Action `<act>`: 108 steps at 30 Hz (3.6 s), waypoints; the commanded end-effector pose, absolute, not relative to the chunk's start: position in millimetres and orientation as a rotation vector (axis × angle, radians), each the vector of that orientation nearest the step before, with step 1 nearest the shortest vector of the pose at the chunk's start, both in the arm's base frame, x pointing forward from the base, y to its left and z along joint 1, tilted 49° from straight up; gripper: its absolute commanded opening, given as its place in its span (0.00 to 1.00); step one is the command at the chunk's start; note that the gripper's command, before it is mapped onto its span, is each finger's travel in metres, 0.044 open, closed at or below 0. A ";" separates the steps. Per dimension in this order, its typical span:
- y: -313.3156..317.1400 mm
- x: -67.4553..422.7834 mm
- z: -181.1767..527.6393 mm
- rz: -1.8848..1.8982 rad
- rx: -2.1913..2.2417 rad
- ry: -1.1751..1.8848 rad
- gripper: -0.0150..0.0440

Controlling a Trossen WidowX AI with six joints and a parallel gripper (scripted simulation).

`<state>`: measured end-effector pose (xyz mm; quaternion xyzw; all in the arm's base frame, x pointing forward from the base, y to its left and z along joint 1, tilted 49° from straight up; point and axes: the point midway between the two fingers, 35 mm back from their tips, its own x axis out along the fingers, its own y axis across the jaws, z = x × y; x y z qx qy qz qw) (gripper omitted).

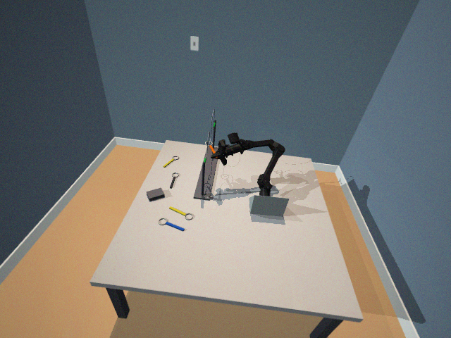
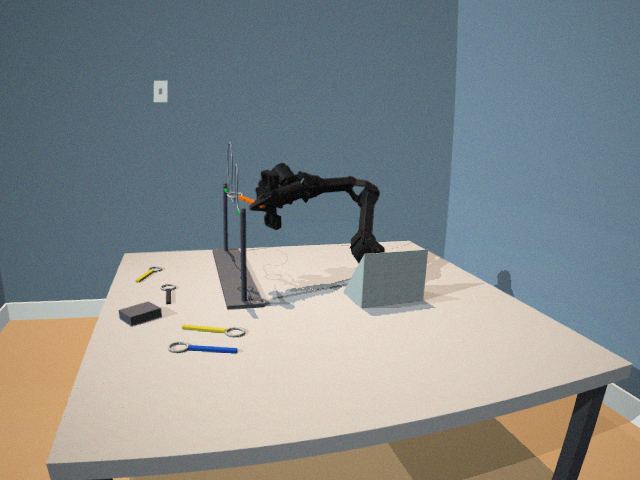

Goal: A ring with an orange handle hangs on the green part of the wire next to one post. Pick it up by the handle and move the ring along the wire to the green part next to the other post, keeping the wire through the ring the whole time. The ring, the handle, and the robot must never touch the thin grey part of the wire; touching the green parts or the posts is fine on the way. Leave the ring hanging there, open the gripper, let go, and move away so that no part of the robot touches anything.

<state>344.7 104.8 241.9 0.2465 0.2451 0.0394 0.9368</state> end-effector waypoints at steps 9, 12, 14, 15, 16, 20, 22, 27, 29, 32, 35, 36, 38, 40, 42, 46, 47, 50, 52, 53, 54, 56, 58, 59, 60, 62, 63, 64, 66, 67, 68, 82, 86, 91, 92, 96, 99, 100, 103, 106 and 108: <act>134.2 342.7 267.2 0.155 0.736 0.506 0.00; 138.8 342.2 272.3 0.168 0.779 0.507 0.00; 141.8 341.9 275.8 0.177 0.809 0.507 0.00; 143.2 341.8 277.5 0.181 0.822 0.507 0.00; 144.4 341.6 279.2 0.184 0.835 0.508 0.00; 149.8 341.0 286.6 0.200 0.889 0.508 0.00; 152.0 340.8 289.9 0.207 0.912 0.508 0.00; 156.6 340.2 297.9 0.221 0.961 0.509 0.00; 158.0 340.0 300.7 0.226 0.976 0.509 0.00; 159.6 339.8 304.3 0.230 0.990 0.509 0.00; 161.0 339.6 307.8 0.233 1.001 0.509 0.00; 161.3 339.5 308.6 0.233 1.000 0.509 0.00; 161.8 339.4 310.3 0.232 0.998 0.509 0.00; 162.0 339.4 311.3 0.230 0.990 0.509 0.00; 162.0 339.4 311.6 0.226 0.976 0.509 0.00; 161.6 339.4 311.4 0.216 0.943 0.509 0.00; 161.3 339.5 311.0 0.212 0.931 0.509 0.00; 160.4 339.6 309.8 0.201 0.893 0.509 0.00; 159.5 339.7 308.5 0.192 0.863 0.509 0.00; 158.9 339.8 307.8 0.188 0.847 0.509 0.00; 158.3 339.8 307.0 0.182 0.829 0.509 0.00; 157.0 340.0 305.4 0.172 0.793 0.508 0.00; 155.4 340.2 303.5 0.161 0.755 0.507 0.00; 154.6 340.2 302.6 0.155 0.735 0.507 0.00; 153.7 340.3 301.7 0.149 0.715 0.507 0.00; 151.8 340.5 299.8 0.137 0.673 0.506 0.00; 150.8 340.6 298.9 0.131 0.652 0.505 0.00; 149.8 340.7 298.0 0.125 0.631 0.505 0.00; 147.6 340.9 296.2 0.112 0.589 0.503 0.00; 146.5 341.0 295.3 0.106 0.568 0.502 0.00; 145.4 341.1 294.5 0.100 0.546 0.502 0.00; 127.4 342.5 285.3 0.012 0.243 0.486 0.00; 121.8 342.9 283.8 -0.013 0.156 0.480 0.00; 114.6 343.3 282.6 -0.044 0.048 0.472 0.00; 113.2 343.4 282.4 -0.050 0.026 0.470 0.00; 107.4 343.7 282.2 -0.075 -0.061 0.463 0.00; 103.9 343.9 282.3 -0.090 -0.113 0.458 0.00; 102.6 344.0 282.4 -0.095 -0.132 0.456 0.00; 98.2 344.2 282.9 -0.114 -0.198 0.449 0.00; 93.9 344.4 283.7 -0.132 -0.263 0.442 0.00; 91.0 344.5 284.3 -0.144 -0.307 0.437 0.00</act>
